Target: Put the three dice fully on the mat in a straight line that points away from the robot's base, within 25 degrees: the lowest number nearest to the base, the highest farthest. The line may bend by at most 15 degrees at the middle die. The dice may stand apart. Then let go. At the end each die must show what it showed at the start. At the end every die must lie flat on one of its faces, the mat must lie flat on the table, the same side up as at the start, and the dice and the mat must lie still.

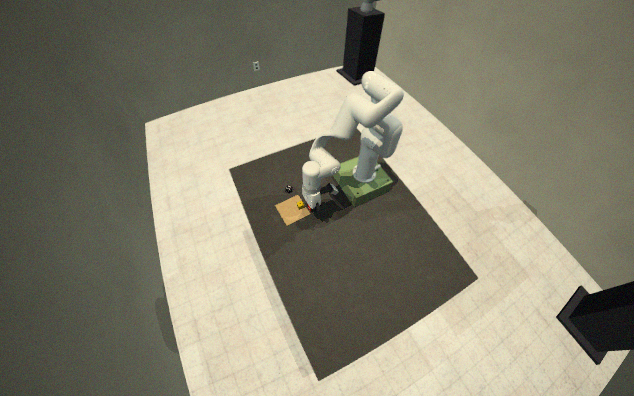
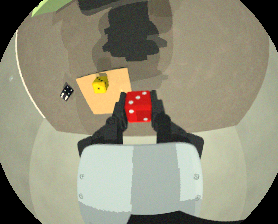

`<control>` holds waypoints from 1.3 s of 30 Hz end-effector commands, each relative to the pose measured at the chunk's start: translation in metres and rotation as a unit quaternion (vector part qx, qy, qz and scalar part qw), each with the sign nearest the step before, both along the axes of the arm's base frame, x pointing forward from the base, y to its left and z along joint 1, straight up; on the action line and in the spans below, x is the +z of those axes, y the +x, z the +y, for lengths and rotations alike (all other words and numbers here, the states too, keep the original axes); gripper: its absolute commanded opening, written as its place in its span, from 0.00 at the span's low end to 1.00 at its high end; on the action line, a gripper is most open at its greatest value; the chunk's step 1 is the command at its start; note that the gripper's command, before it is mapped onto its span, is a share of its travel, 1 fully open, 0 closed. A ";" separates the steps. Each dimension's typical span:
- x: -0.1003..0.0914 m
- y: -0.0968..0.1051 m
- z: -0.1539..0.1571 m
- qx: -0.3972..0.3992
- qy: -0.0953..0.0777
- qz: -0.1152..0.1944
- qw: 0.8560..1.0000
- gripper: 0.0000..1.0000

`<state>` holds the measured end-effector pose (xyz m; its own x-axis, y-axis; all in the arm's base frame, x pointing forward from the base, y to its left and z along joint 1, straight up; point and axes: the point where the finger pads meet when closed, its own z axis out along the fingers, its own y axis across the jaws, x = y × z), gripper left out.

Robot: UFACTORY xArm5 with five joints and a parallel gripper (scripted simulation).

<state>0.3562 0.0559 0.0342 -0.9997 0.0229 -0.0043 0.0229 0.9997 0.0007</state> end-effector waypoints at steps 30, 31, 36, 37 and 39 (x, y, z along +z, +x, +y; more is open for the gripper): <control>-0.007 0.064 -0.094 -0.034 0.000 0.000 0.999 0.27; -0.010 0.064 -0.094 -0.034 0.000 0.000 0.999 0.27; -0.022 0.064 -0.094 -0.034 0.000 0.000 0.999 0.27; -0.027 0.064 -0.094 -0.034 0.000 0.000 0.999 0.27; -0.037 0.064 -0.095 -0.034 0.000 0.000 0.999 0.27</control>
<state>0.4191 -0.0385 0.0115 -0.9958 0.0911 -0.0014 0.0911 0.9958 0.0000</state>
